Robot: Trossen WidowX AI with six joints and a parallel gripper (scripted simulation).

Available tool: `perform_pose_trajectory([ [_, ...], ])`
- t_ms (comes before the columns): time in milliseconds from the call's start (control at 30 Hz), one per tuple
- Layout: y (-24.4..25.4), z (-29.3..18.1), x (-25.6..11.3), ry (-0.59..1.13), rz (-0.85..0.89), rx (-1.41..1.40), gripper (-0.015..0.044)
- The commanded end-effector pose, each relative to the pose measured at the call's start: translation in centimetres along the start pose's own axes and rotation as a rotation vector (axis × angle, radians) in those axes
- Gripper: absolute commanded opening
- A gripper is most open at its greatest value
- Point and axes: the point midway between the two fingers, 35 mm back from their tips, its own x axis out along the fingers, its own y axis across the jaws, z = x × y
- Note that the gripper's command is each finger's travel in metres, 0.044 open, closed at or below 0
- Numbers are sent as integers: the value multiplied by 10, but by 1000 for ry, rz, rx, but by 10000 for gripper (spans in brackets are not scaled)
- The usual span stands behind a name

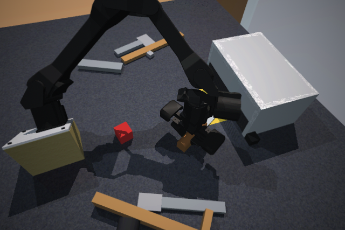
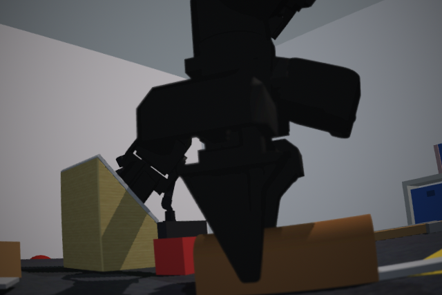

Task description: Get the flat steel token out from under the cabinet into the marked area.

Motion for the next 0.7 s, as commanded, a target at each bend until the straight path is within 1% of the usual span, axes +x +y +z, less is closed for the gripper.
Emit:
perform_pose_trajectory([
  [0,8,0,1,3,4,-4,0],
  [400,14,0,1,3,5,-4,0],
  [667,12,-12,1,4,4,-3,0],
])
